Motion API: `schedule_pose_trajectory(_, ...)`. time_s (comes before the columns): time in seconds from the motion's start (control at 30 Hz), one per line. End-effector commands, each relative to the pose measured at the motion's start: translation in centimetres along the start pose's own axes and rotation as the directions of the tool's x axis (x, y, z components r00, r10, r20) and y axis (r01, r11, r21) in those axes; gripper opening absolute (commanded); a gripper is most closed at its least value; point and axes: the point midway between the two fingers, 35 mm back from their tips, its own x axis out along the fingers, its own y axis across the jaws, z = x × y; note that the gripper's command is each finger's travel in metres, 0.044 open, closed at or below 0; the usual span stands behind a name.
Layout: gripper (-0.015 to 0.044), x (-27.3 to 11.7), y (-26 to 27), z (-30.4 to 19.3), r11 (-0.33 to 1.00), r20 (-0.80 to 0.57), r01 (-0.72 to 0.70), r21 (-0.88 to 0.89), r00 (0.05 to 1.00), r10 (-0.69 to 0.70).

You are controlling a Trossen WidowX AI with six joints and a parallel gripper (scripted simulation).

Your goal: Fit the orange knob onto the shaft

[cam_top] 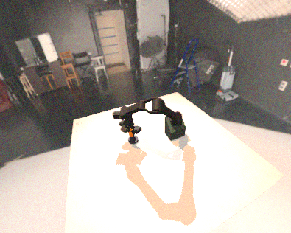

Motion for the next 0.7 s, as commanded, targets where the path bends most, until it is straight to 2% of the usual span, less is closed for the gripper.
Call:
schedule_pose_trajectory(0.0, 0.0, 0.12, -0.05, -0.04, 1.0, 0.003, 0.0, 0.003, 1.0, 0.0)
schedule_pose_trajectory(0.47, 0.0, -0.27, 0.16, -0.39, 1.0, 0.002, 0.0, -0.007, 1.0, 0.0)
schedule_pose_trajectory(0.67, 0.0, -0.36, 0.15, -0.33, 0.981, 0.002, 0.0, -0.195, 1.0, 0.0)
